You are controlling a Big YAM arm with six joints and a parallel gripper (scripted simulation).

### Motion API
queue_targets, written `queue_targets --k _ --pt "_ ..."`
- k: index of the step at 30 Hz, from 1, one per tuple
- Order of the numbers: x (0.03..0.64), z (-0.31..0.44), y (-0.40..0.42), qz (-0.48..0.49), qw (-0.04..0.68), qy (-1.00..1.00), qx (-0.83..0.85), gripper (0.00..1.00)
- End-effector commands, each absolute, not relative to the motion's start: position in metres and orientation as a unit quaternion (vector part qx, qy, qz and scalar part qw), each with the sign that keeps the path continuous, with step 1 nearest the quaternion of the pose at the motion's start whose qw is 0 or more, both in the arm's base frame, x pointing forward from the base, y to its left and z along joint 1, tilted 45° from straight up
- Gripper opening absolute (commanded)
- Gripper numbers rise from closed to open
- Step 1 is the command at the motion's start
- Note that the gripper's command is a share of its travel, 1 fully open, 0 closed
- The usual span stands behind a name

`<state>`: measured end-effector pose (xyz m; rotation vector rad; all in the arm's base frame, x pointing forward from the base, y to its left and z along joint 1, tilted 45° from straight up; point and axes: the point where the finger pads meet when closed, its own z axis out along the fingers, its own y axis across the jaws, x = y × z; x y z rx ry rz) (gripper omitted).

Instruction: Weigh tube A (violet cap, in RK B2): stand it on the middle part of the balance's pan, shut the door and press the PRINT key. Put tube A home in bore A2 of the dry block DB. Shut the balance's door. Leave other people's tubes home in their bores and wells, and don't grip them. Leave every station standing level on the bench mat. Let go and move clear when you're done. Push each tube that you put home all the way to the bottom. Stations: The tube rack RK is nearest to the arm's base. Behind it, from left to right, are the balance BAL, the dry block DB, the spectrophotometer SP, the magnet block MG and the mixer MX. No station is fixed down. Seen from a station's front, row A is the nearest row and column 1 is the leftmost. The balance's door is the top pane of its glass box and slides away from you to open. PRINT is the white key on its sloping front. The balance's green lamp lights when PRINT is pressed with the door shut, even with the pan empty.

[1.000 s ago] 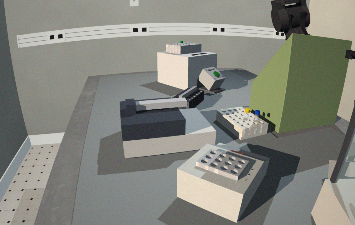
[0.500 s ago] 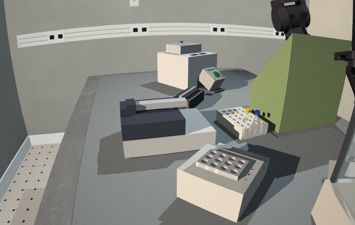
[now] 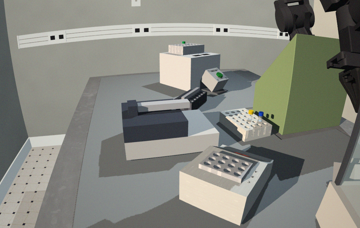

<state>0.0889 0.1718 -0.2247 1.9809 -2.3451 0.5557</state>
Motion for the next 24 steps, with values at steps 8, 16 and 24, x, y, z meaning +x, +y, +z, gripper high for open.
queue_targets --k 8,16,24 --pt "0.088 -0.217 0.184 0.158 -0.012 -0.745 0.648 0.00" --pt "0.090 -0.219 0.185 0.161 -0.009 -0.751 0.641 0.00" --pt "0.097 -0.233 0.191 0.156 -0.015 -0.753 0.640 0.00"
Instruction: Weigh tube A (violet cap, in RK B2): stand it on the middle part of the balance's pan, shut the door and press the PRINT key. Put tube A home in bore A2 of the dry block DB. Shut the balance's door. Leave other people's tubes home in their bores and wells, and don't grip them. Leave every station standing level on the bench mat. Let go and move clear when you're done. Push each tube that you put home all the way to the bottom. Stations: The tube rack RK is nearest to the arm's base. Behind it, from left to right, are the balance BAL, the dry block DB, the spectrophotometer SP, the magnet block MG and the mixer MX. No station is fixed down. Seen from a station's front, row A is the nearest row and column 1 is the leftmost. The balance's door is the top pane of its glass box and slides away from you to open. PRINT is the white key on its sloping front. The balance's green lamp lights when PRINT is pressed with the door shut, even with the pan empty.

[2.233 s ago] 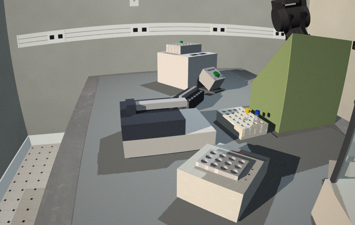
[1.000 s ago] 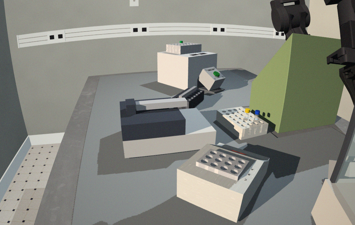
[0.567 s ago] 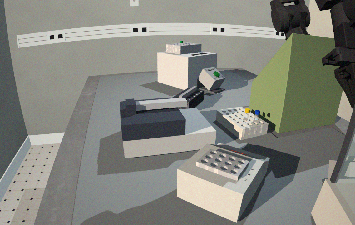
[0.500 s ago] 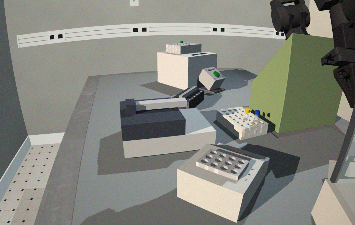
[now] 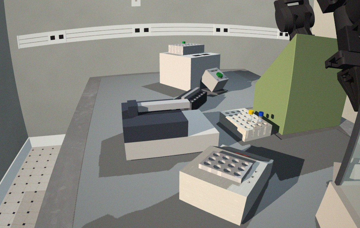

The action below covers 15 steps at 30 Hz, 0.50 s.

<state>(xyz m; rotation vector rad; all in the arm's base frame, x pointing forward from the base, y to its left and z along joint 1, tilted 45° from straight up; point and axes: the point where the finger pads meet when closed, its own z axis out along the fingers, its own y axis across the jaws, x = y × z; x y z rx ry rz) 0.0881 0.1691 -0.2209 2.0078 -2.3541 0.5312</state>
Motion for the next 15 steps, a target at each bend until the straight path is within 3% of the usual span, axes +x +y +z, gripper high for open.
queue_targets --k 1,15 --pt "0.097 -0.235 0.190 0.156 -0.015 -0.753 0.640 0.00" --pt "0.102 -0.254 0.183 0.158 -0.015 -0.752 0.639 0.00"
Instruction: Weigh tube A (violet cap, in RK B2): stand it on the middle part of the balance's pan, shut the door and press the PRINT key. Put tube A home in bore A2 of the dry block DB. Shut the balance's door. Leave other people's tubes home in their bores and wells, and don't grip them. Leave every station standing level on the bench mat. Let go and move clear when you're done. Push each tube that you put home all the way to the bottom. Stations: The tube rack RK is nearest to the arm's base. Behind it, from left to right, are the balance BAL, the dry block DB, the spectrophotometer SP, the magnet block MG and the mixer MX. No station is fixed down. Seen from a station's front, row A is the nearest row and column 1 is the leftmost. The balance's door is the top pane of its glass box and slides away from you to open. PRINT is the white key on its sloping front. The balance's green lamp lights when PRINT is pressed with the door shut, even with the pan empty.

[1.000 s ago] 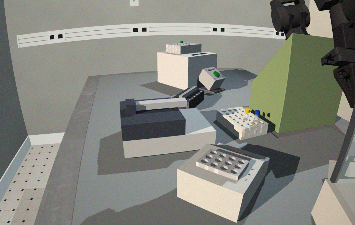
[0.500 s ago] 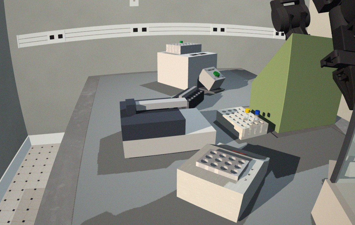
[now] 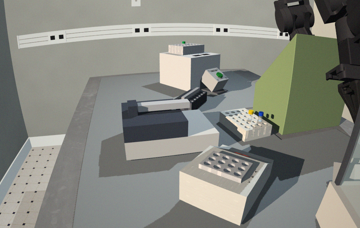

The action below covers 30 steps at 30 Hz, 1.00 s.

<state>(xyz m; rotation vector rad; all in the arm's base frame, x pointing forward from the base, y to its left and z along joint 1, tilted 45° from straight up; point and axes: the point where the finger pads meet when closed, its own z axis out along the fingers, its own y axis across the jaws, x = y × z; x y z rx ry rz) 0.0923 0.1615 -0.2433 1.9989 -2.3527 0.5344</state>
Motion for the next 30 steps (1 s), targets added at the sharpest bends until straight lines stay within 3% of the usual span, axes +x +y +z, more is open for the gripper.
queue_targets --k 1,30 --pt "0.102 -0.256 0.182 0.158 -0.015 -0.752 0.639 0.00" --pt "0.105 -0.286 0.163 0.163 -0.008 -0.750 0.641 0.00"
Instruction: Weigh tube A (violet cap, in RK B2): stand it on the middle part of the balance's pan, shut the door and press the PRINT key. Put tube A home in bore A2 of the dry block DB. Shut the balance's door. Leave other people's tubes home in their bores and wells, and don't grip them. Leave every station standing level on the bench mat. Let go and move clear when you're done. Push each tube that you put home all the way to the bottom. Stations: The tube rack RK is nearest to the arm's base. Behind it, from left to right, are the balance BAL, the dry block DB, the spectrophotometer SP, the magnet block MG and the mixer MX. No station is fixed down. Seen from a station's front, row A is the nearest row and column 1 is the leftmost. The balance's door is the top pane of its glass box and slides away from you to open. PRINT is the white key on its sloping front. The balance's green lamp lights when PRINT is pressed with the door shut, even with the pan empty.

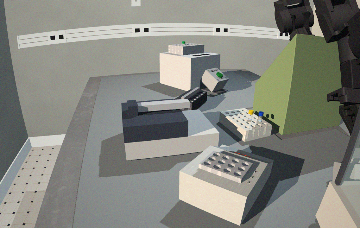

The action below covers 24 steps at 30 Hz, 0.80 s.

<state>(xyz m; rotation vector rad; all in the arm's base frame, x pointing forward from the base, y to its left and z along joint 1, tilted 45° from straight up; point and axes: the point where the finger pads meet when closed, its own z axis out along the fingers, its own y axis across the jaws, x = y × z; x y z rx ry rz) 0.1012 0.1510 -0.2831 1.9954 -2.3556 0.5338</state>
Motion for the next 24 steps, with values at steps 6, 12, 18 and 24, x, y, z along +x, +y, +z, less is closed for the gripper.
queue_targets --k 6,12,18,24 --pt "0.107 -0.291 0.163 0.163 -0.009 -0.749 0.642 0.00" --pt "0.110 -0.296 0.164 0.161 -0.011 -0.752 0.640 0.00" --pt "0.111 -0.299 0.165 0.161 -0.012 -0.752 0.639 0.00" --pt "0.112 -0.303 0.163 0.161 -0.012 -0.752 0.639 0.00"
